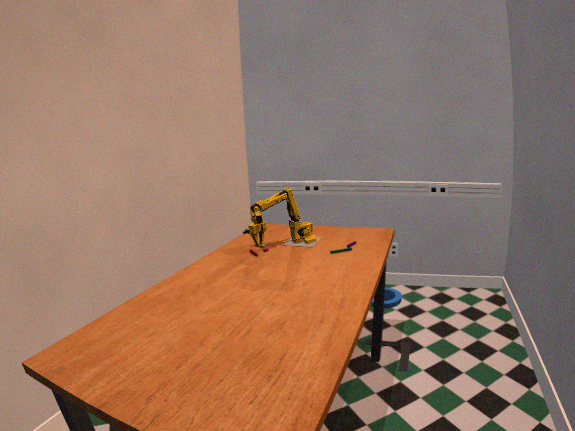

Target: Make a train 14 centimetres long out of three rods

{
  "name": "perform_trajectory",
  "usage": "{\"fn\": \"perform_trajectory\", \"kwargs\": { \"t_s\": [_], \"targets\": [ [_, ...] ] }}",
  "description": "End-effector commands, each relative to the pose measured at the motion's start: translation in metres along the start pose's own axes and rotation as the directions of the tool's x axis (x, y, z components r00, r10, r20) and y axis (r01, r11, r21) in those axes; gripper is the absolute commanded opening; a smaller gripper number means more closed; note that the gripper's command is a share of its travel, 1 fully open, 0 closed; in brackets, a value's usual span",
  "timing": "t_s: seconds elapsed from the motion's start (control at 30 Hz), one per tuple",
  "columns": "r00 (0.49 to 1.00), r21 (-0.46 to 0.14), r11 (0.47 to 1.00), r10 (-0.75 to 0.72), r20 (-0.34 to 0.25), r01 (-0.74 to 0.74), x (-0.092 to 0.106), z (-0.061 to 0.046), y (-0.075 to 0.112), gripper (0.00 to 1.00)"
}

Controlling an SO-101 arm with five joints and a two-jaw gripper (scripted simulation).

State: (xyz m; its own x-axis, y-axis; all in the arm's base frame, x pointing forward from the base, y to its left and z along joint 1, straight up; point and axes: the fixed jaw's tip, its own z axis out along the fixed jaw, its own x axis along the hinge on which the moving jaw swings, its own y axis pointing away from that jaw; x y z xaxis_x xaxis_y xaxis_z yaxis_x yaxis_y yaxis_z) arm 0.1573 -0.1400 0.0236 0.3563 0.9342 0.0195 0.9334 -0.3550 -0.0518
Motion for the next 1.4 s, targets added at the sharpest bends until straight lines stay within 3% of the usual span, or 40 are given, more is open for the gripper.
{"fn": "perform_trajectory", "kwargs": {
  "t_s": [0.0, 0.87, 1.17, 1.37],
  "targets": [
    [1.0, -0.02, 1.0, 0.009, 0.007, -0.009, -0.001, -0.01, 0.001, 0.0],
    [0.998, -0.019, 0.998, -0.062, 0.009, 0.062, 0.007, -0.011, 0.003, 0.0],
    [0.965, -0.016, 0.965, -0.261, 0.015, 0.262, 0.023, -0.011, 0.007, 0.0],
    [0.89, -0.011, 0.89, -0.456, 0.02, 0.457, 0.04, -0.01, 0.009, 0.0]
  ]
}}
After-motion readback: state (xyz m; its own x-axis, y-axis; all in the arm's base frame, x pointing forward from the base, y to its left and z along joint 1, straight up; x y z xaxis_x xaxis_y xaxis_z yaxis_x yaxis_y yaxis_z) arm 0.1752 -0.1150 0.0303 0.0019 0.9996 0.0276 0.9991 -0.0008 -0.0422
